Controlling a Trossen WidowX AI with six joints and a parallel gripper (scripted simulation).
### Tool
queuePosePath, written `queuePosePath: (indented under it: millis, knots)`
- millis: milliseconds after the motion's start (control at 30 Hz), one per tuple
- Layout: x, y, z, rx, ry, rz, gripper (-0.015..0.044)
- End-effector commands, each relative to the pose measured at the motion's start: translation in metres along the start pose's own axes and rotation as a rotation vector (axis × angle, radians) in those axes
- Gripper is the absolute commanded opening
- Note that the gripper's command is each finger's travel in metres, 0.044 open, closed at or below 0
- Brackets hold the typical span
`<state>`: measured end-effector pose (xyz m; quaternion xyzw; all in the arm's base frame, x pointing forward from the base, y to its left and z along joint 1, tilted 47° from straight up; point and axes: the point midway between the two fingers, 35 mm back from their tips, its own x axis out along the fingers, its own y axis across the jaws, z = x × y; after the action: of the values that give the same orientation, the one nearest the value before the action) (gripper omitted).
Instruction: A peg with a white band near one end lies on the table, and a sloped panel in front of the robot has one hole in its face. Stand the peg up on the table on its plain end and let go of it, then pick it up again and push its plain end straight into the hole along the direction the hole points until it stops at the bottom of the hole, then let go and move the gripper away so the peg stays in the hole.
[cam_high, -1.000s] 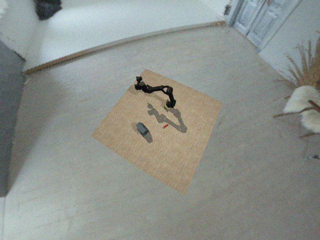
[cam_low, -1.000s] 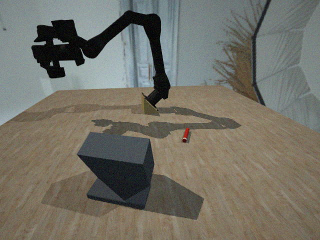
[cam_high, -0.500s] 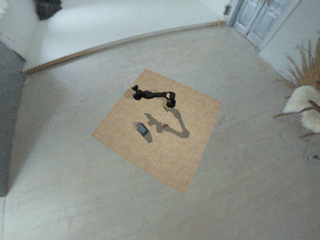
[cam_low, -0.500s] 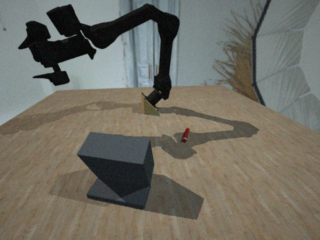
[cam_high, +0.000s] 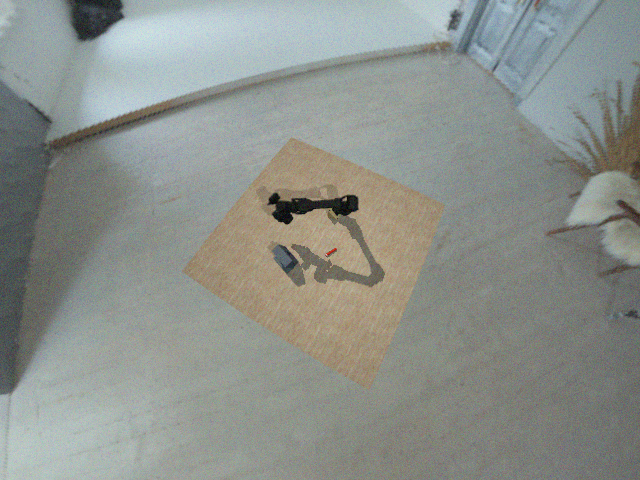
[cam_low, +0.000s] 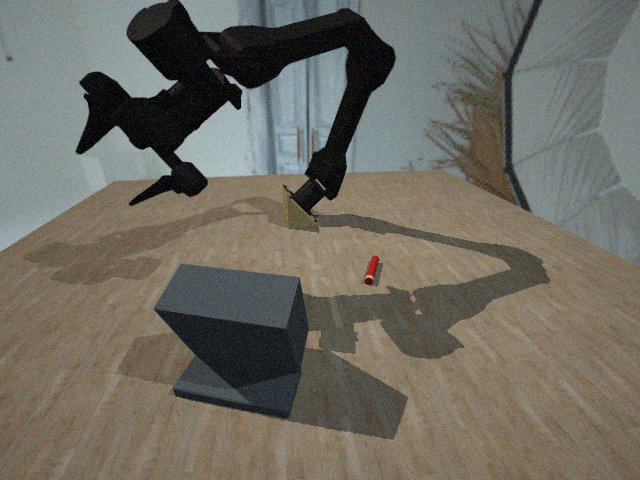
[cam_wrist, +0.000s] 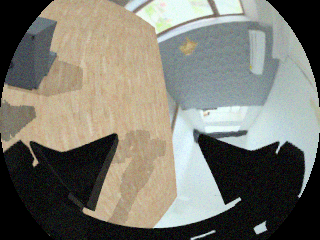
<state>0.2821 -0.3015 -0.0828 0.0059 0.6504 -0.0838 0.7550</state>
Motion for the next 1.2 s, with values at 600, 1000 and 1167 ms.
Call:
queuePosePath:
  millis: [600, 1000, 1167]
  knots:
    - [-0.128, 0.206, 0.037, 0.186, 0.168, 0.611, 0.0440]
    - [-0.217, 0.296, 0.015, 0.328, 0.428, 0.841, 0.0440]
    - [-0.222, 0.300, 0.014, 0.336, 0.443, 0.850, 0.0440]
